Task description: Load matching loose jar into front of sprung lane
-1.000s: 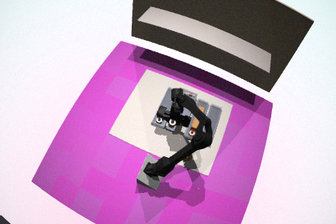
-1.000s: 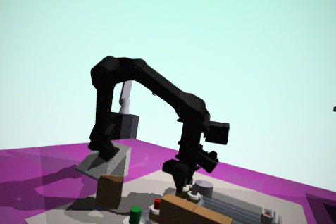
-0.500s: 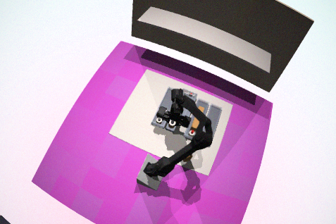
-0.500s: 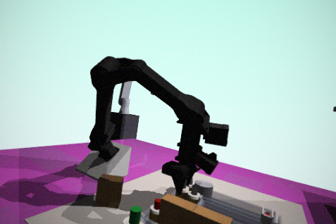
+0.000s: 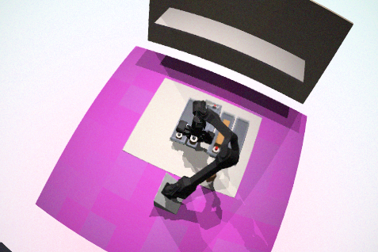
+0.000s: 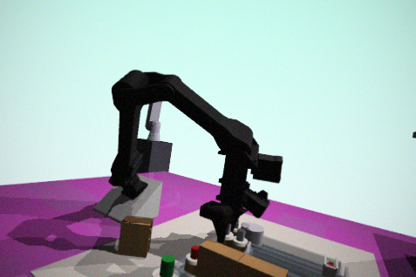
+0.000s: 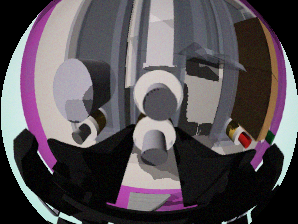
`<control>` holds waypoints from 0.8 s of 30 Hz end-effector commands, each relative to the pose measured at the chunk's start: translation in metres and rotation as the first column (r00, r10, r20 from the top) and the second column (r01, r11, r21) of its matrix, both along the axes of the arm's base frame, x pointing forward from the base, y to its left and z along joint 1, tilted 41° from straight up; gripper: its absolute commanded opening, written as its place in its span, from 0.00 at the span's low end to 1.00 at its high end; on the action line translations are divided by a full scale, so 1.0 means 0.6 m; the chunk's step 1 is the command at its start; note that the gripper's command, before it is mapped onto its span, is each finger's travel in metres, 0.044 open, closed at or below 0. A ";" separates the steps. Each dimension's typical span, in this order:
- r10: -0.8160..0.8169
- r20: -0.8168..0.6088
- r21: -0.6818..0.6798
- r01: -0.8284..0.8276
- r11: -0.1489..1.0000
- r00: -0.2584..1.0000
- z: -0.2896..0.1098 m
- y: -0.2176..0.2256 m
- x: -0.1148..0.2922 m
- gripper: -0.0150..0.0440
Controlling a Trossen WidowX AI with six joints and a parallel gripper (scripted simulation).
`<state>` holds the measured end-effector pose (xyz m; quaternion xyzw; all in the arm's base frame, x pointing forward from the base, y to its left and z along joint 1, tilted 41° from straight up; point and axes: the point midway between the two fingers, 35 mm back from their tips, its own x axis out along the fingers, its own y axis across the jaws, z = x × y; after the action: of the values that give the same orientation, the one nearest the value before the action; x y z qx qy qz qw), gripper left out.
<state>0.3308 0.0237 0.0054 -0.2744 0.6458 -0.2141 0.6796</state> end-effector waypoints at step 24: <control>0.006 0.009 -0.006 -0.006 1.000 1.000 -0.002 -0.004 -0.002 0.25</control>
<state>0.3277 0.0219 0.0034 -0.2756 0.6457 -0.2138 0.6793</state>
